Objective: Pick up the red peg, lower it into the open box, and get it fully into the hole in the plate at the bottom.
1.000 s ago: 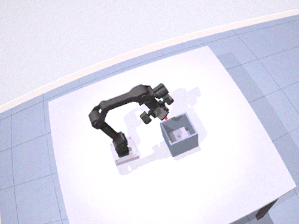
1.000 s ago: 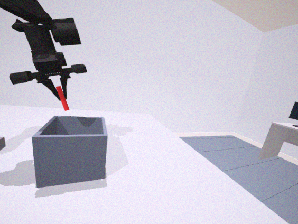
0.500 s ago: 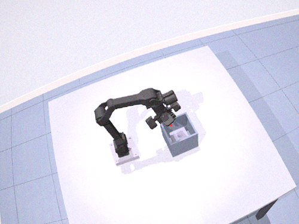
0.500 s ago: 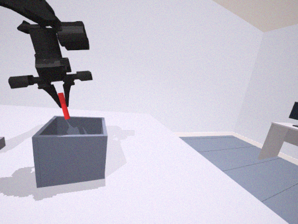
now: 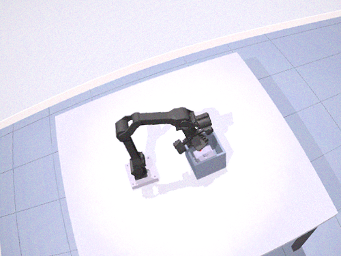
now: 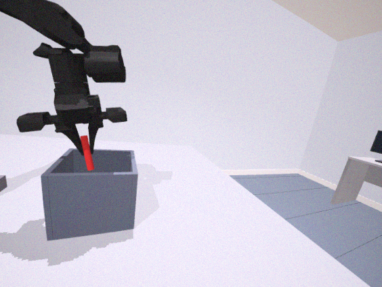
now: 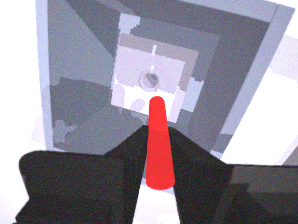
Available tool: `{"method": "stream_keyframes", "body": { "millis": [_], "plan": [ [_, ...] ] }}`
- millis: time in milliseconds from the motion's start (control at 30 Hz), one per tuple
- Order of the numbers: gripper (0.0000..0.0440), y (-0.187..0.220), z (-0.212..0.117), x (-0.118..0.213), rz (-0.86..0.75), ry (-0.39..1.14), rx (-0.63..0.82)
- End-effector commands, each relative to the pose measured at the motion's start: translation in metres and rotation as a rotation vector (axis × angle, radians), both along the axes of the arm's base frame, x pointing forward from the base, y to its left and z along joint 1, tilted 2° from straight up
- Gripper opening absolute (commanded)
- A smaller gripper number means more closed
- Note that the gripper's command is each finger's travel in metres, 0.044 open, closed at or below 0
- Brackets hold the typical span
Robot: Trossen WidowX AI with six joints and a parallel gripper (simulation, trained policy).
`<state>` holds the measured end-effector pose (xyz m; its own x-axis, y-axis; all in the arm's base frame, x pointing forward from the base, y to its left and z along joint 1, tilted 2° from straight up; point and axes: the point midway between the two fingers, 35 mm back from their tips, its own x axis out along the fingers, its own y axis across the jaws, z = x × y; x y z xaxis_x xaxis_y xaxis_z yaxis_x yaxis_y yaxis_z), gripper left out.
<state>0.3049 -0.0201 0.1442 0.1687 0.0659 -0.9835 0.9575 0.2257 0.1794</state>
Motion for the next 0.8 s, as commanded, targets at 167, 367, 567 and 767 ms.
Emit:
{"method": "stream_keyframes", "body": {
  "millis": [167, 367, 567, 767],
  "plan": [
    [0.0, -0.003, -0.026, 0.008, 0.016, 0.033, 0.026],
    [0.0, -0.005, -0.041, 0.014, 0.035, 0.041, 0.036],
    [0.0, -0.004, -0.057, 0.02, 0.065, 0.05, 0.04],
    [0.0022, -0.005, -0.07, 0.023, 0.088, 0.066, 0.03]
  ]
}}
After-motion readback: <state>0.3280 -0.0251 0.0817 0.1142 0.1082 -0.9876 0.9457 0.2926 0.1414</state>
